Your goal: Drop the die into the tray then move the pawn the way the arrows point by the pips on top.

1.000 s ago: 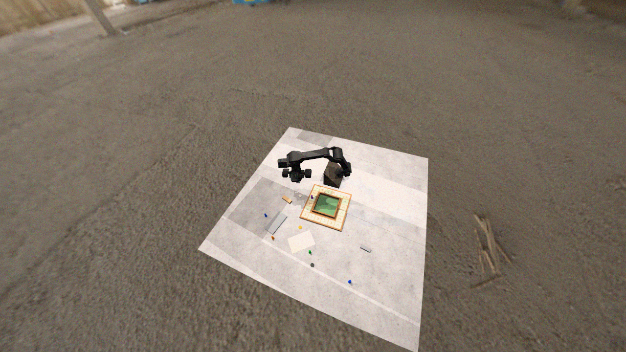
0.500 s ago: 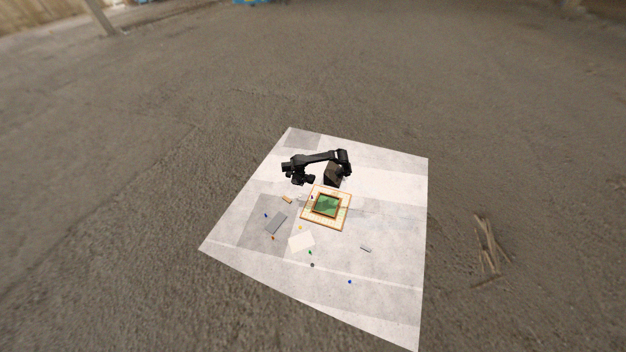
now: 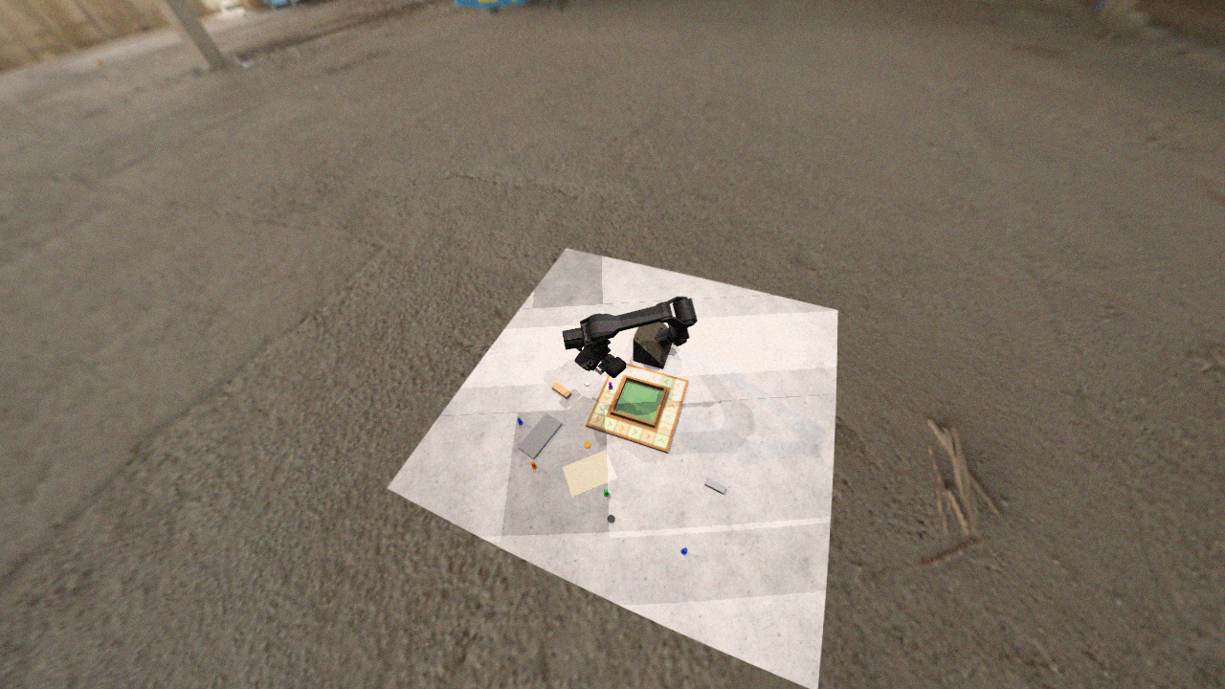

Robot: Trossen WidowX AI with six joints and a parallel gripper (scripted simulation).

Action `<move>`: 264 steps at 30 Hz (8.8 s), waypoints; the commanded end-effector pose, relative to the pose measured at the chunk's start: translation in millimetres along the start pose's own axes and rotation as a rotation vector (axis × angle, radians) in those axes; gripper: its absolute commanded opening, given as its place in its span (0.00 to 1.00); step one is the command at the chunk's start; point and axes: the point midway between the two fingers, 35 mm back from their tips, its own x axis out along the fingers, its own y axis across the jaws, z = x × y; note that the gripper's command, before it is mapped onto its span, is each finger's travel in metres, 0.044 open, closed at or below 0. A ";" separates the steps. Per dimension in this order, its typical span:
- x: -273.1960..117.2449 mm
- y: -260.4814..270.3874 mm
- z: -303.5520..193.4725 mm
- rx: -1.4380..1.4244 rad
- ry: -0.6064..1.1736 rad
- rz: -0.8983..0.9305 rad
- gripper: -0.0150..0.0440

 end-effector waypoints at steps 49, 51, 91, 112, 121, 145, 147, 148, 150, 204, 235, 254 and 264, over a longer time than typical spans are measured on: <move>38.6 136.6 -45.6 1.183 -0.012 -0.058 0.25; 41.0 135.5 -47.2 1.179 -0.055 -0.117 0.25; 15.0 160.8 -51.1 1.111 -0.707 -0.472 0.25; -24.8 158.8 -50.3 1.117 -0.709 -0.482 0.97; 18.6 137.8 -45.0 1.183 -0.004 -0.044 1.00; 50.9 21.6 -19.8 0.025 0.014 0.027 0.59; 50.9 21.6 -19.8 0.025 0.014 0.027 0.59; 50.9 22.4 -19.2 0.025 0.014 0.027 0.59; 50.9 22.4 -19.2 0.025 0.014 0.027 0.59; 107.2 25.3 -19.5 0.024 0.014 0.030 0.29; -20.2 19.2 -19.0 0.026 0.014 0.025 0.25; 30.3 91.1 64.7 0.020 0.003 0.018 0.25; 55.1 123.4 86.5 0.019 0.010 0.034 0.25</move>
